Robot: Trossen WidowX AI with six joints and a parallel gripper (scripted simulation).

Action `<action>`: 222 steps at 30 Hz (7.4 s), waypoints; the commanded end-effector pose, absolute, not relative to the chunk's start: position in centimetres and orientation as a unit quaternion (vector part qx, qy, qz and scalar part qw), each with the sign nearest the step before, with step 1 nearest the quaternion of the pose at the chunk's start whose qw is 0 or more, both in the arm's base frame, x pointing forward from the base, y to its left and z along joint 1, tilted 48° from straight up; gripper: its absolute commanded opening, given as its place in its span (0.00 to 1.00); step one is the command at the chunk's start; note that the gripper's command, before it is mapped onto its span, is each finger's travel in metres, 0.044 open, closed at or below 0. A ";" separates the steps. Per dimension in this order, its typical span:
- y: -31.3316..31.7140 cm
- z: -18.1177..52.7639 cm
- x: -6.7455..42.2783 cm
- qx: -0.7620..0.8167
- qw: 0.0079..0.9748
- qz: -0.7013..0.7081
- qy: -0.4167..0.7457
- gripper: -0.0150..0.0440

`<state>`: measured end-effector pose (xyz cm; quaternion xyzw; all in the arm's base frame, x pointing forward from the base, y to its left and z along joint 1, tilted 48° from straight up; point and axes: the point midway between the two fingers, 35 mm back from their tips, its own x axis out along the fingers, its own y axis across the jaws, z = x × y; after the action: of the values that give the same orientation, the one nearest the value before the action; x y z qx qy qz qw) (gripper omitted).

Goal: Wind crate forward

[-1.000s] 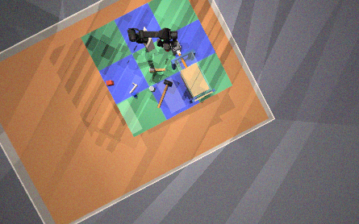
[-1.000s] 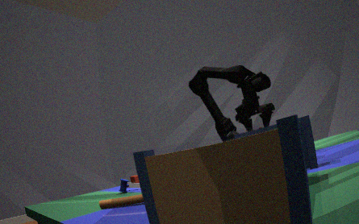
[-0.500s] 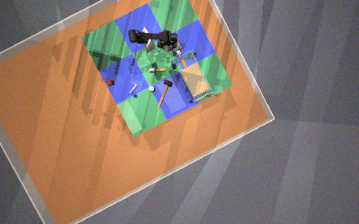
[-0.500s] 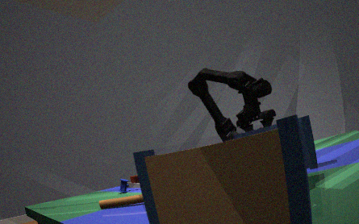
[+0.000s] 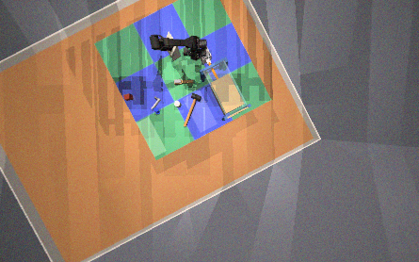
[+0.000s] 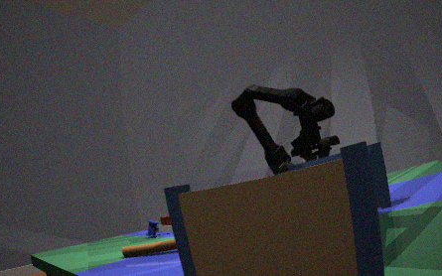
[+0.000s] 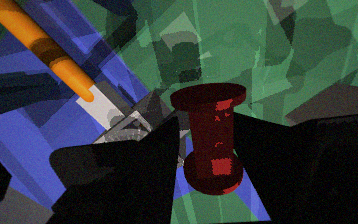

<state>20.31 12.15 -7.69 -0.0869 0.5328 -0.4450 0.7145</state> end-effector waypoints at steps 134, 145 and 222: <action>17.0 -12.7 29.6 -0.087 0.718 -0.443 0.530 0.25; 17.9 -13.6 29.9 -0.086 0.718 -0.443 0.530 0.25; 23.6 -19.5 27.6 -0.084 0.718 -0.442 0.531 0.25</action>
<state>28.98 22.08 -17.80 -0.0945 0.5201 -0.4521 0.7185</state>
